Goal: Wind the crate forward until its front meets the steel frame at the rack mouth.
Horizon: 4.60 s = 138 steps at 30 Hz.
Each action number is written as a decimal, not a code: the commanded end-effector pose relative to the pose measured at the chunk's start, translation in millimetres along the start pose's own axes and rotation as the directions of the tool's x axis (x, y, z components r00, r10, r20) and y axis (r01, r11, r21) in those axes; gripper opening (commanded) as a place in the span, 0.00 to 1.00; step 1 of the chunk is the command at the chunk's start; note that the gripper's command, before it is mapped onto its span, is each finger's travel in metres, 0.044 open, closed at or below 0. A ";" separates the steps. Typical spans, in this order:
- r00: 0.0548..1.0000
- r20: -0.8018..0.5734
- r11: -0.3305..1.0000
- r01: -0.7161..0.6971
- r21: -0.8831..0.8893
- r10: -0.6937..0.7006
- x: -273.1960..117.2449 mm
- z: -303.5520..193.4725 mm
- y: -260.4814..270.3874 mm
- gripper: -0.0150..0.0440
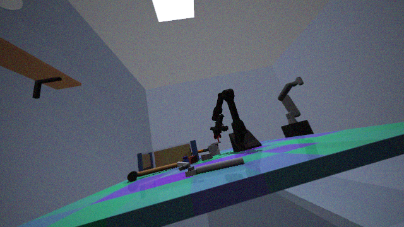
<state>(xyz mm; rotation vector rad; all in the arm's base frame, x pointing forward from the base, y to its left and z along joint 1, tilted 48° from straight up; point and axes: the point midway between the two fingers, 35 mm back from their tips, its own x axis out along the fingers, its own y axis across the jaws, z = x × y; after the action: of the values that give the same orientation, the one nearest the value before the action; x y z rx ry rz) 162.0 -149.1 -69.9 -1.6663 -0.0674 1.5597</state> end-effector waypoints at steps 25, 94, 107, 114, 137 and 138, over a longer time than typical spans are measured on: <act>0.999 0.022 0.999 -0.046 0.014 0.046 -3.5 9.2 45.5 0.25; 0.998 0.019 0.999 -0.052 0.013 0.051 6.4 -19.2 113.8 0.25; 0.998 0.017 0.999 -0.053 0.012 0.053 15.0 -39.7 129.9 0.25; 0.998 0.017 0.999 -0.053 0.012 0.053 17.9 -46.3 133.3 0.25; 0.998 0.015 0.999 -0.053 0.010 0.053 27.8 -68.6 140.0 0.25; 0.998 0.015 0.999 -0.053 0.010 0.053 28.4 -69.8 140.2 0.25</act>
<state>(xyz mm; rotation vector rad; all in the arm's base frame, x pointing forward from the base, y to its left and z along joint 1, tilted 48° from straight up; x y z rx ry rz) 151.6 -258.5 -175.5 -1.6443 -0.0198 1.6132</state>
